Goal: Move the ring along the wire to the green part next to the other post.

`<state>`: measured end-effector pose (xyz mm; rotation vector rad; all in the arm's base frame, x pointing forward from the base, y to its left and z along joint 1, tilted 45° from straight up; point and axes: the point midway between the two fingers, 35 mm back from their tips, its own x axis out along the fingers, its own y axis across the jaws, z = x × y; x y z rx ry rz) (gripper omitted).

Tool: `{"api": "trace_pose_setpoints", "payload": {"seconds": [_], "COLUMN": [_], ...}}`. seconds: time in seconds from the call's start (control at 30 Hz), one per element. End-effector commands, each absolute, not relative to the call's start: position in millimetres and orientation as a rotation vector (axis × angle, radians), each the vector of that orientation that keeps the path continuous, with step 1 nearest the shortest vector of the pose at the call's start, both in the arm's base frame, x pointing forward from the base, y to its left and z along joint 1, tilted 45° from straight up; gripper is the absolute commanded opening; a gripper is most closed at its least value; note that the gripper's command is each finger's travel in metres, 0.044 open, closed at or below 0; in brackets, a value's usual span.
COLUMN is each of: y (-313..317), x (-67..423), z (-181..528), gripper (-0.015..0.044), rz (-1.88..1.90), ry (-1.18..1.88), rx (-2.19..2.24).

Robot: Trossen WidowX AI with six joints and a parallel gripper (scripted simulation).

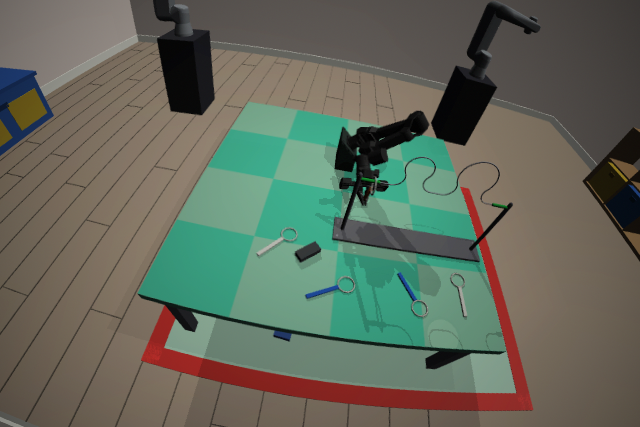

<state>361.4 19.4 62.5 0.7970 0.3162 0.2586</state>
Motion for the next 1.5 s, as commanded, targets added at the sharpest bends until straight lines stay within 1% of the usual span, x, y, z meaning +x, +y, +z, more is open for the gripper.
{"api": "trace_pose_setpoints", "payload": {"seconds": [0.0,0.4,0.8,1.2,1.47], "y": [20.0,20.0,18.8,3.4,2.7], "x": [361.3,361.3,359.6,317.9,315.2], "z": [61.7,61.7,62.2,69.5,69.9], "gripper": [-0.015,-0.015,0.016,0.016,0.016], "rz": [0.256,0.256,0.257,0.255,0.255], "ry": [0.317,0.317,0.316,0.319,0.319], "rx": [0.802,0.802,0.797,0.8,0.801]}}
